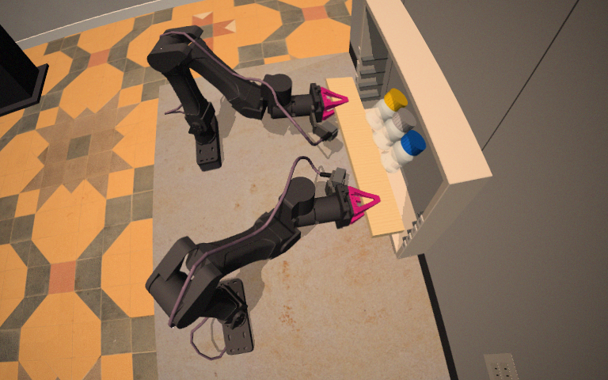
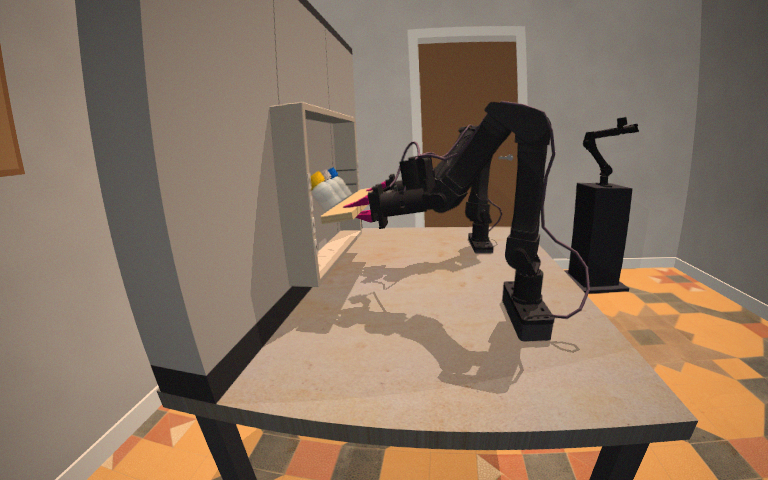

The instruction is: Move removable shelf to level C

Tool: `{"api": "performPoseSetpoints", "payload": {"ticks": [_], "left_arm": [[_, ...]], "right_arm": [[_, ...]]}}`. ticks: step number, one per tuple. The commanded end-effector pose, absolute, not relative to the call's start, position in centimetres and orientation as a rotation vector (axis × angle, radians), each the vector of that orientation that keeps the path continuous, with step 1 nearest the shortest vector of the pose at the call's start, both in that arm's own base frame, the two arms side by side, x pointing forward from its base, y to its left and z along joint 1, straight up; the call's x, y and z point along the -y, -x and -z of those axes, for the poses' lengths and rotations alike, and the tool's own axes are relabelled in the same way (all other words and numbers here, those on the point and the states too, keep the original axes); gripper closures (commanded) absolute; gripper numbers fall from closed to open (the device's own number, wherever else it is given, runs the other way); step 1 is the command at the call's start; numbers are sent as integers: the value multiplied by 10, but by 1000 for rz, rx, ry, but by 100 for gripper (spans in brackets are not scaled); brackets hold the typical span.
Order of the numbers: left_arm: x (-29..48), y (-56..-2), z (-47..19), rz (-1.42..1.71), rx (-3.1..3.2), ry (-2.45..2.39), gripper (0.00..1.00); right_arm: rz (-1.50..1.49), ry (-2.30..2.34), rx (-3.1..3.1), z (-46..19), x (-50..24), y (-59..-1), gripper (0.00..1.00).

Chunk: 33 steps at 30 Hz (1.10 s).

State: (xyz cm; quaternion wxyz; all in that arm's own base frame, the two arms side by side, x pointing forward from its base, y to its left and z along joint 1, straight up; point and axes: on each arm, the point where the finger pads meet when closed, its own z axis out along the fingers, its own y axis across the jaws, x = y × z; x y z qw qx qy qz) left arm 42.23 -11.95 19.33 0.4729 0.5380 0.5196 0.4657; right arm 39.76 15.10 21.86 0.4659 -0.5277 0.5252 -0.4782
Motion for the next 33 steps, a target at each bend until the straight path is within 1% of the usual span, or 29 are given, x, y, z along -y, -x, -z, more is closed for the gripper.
{"api": "performPoseSetpoints", "payload": {"ticks": [1, 33], "left_arm": [[120, -424, -228, -1192, -1192, -1220, 100], [120, -424, -228, -1192, -1192, -1220, 100]], "right_arm": [[1236, 1192, -1236, -253, -145, -397, 100], [1236, 1192, -1236, -253, -145, -397, 100]]}}
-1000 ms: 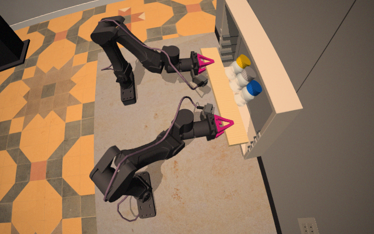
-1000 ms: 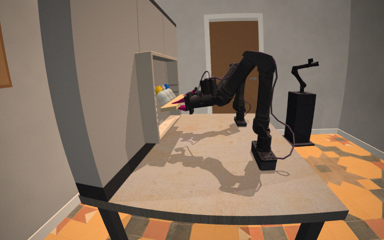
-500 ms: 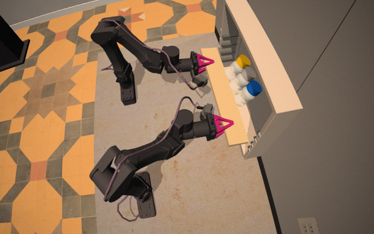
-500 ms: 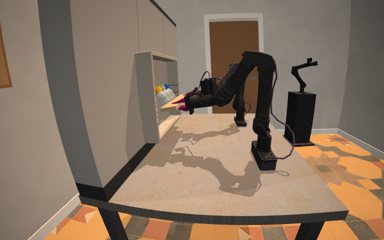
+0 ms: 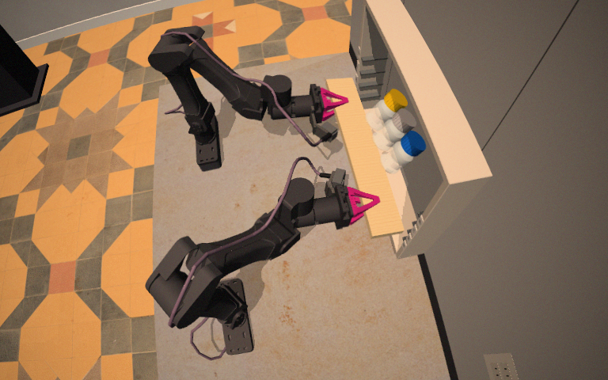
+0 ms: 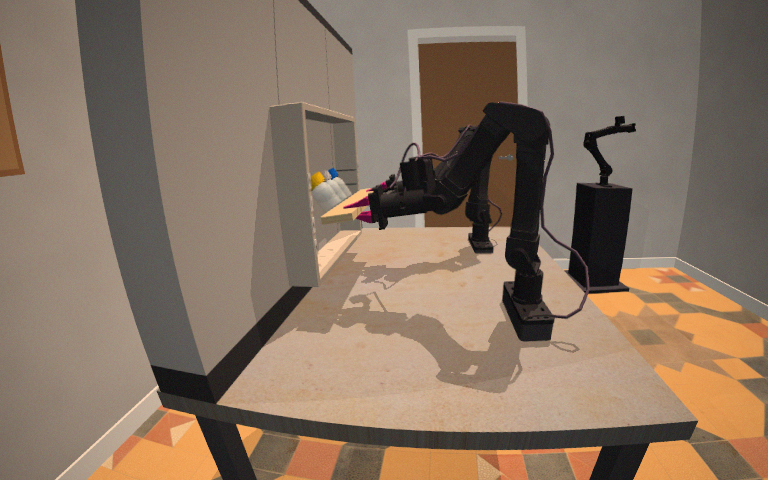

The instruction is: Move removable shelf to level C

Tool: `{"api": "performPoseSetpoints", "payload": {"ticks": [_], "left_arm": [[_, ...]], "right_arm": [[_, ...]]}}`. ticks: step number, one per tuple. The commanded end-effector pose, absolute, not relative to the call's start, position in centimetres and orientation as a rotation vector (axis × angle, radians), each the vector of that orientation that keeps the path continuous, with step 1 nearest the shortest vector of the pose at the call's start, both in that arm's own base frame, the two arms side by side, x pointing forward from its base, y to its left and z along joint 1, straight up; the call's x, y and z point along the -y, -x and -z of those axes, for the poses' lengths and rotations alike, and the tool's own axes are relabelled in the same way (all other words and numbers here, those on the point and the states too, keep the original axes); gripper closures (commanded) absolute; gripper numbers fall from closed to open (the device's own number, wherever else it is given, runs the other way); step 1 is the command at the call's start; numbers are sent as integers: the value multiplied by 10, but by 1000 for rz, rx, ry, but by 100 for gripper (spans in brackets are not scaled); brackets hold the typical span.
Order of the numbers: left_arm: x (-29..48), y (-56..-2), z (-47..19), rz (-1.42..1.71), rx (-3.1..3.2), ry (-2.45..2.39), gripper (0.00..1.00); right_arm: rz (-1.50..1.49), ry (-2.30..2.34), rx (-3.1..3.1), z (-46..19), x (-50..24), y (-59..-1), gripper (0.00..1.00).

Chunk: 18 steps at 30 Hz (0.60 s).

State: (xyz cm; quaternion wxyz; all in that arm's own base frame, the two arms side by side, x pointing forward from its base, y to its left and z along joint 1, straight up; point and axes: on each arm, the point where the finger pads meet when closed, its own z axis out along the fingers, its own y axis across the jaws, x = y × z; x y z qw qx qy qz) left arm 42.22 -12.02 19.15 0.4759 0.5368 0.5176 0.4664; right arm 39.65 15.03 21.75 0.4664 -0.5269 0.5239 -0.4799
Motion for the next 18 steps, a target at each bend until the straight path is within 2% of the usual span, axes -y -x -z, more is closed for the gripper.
{"api": "performPoseSetpoints", "payload": {"ticks": [1, 18], "left_arm": [[120, -424, -228, -1192, -1192, -1220, 100], [120, -424, -245, -1192, -1192, -1220, 100]], "right_arm": [[1236, 1192, -1236, -254, -145, -397, 100], [1236, 1192, -1236, -270, -145, -397, 100]]}}
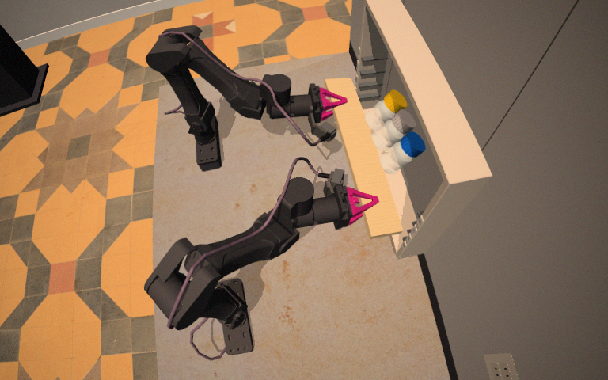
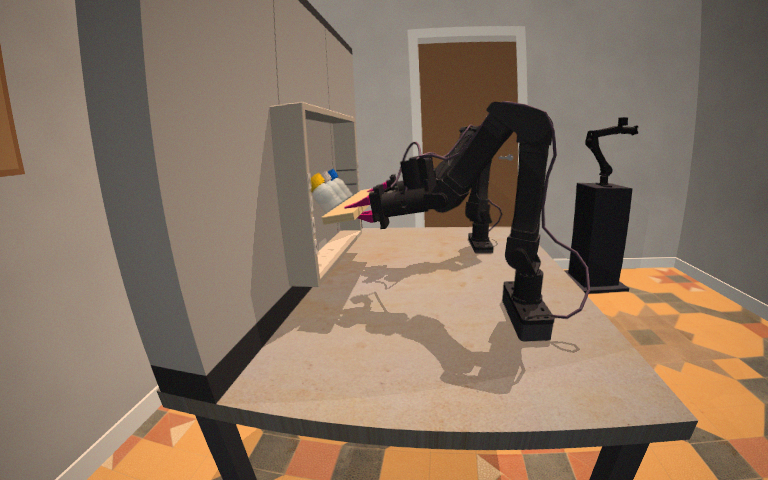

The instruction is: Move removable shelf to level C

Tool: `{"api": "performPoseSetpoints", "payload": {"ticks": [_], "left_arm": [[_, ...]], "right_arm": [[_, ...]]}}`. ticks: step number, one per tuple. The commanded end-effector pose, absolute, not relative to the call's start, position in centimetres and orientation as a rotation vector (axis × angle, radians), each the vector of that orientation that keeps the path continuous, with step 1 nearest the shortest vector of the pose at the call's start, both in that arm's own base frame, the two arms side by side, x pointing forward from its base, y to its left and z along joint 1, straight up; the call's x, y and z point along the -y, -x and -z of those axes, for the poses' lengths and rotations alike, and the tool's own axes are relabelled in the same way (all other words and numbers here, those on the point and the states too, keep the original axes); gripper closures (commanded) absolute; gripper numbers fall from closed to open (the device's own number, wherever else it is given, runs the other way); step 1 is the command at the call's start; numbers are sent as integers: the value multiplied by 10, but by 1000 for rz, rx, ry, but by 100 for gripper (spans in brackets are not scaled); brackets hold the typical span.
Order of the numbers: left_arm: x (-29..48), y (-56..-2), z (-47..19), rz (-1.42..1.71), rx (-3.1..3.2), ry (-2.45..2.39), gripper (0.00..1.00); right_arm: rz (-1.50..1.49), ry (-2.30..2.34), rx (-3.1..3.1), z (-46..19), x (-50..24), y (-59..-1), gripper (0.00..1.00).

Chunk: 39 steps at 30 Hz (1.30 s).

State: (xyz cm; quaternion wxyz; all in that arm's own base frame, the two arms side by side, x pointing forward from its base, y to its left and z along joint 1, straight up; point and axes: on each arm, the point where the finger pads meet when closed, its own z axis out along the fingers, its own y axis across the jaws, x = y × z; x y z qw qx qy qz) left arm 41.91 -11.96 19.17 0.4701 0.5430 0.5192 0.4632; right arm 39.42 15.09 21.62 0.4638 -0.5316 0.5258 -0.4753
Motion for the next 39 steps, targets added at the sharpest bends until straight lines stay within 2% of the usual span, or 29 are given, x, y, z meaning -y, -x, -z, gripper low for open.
{"api": "performPoseSetpoints", "payload": {"ticks": [1, 39], "left_arm": [[120, -424, -246, -1192, -1192, -1220, 100], [120, -424, -298, -1192, -1192, -1220, 100]], "right_arm": [[1236, 1192, -1236, -272, -145, -397, 100], [1236, 1192, -1236, -323, -145, -397, 100]]}}
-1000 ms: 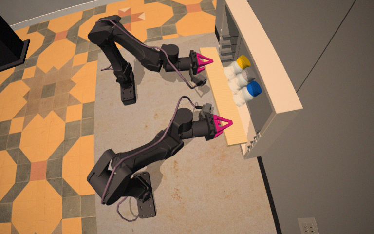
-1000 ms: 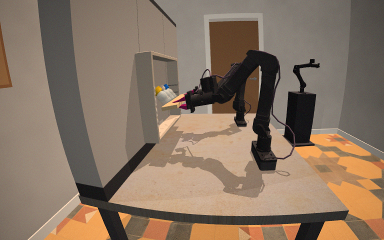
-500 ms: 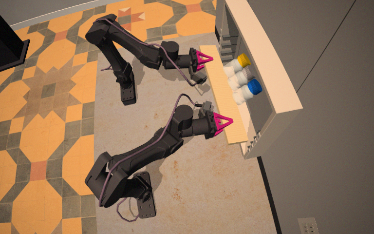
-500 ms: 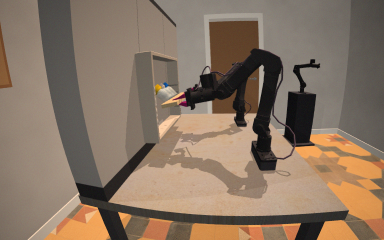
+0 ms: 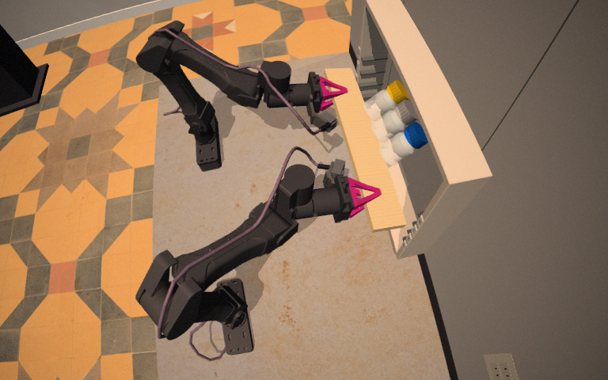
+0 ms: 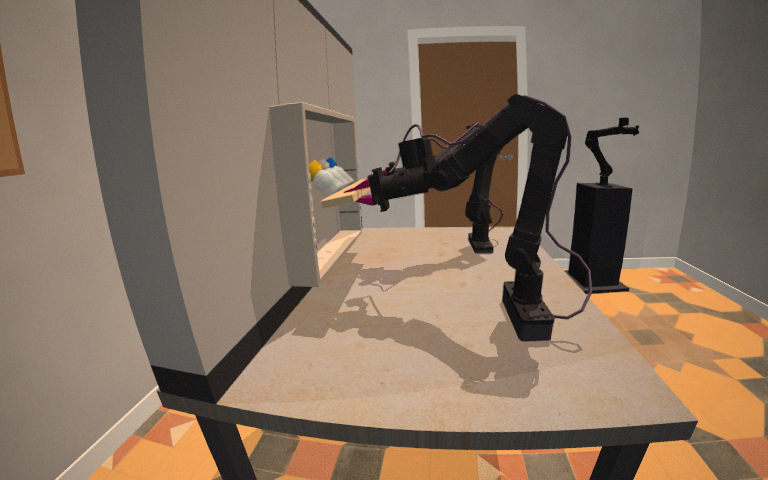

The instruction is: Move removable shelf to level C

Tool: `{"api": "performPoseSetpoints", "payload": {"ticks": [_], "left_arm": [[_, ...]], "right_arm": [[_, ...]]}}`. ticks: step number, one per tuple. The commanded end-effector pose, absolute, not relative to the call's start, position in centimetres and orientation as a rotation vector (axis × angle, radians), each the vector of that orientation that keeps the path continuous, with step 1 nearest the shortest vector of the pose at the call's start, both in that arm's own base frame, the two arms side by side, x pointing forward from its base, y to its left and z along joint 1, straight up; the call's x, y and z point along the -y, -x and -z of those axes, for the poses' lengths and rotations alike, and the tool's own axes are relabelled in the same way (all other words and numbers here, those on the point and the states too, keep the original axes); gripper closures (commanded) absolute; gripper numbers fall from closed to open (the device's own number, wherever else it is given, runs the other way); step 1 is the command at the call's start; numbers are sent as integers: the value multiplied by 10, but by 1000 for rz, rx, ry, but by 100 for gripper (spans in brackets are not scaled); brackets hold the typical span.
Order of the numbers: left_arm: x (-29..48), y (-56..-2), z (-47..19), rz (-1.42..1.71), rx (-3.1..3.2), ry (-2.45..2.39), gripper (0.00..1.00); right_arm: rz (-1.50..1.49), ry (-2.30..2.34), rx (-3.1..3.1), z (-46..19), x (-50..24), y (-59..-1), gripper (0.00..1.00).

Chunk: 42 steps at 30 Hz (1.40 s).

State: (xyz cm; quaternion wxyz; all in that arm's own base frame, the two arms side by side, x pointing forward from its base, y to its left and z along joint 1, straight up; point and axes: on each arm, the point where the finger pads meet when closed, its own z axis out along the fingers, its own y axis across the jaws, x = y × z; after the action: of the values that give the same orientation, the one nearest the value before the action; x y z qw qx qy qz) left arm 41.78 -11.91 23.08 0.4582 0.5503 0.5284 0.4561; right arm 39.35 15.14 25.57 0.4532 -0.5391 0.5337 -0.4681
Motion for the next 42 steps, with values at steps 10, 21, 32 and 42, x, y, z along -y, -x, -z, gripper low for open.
{"api": "performPoseSetpoints", "payload": {"ticks": [10, 21, 32, 42], "left_arm": [[121, -430, -304, -1192, -1192, -1220, 100], [121, -443, -304, -1192, -1192, -1220, 100], [121, -455, -298, -1192, -1192, -1220, 100], [121, -465, -294, -1192, -1192, -1220, 100]], "right_arm": [[1236, 1192, -1236, -329, -145, -402, 100], [1236, 1192, -1236, -330, -145, -416, 100], [1236, 1192, -1236, -324, -144, -427, 100], [1236, 1192, -1236, -321, -144, -437, 100]]}}
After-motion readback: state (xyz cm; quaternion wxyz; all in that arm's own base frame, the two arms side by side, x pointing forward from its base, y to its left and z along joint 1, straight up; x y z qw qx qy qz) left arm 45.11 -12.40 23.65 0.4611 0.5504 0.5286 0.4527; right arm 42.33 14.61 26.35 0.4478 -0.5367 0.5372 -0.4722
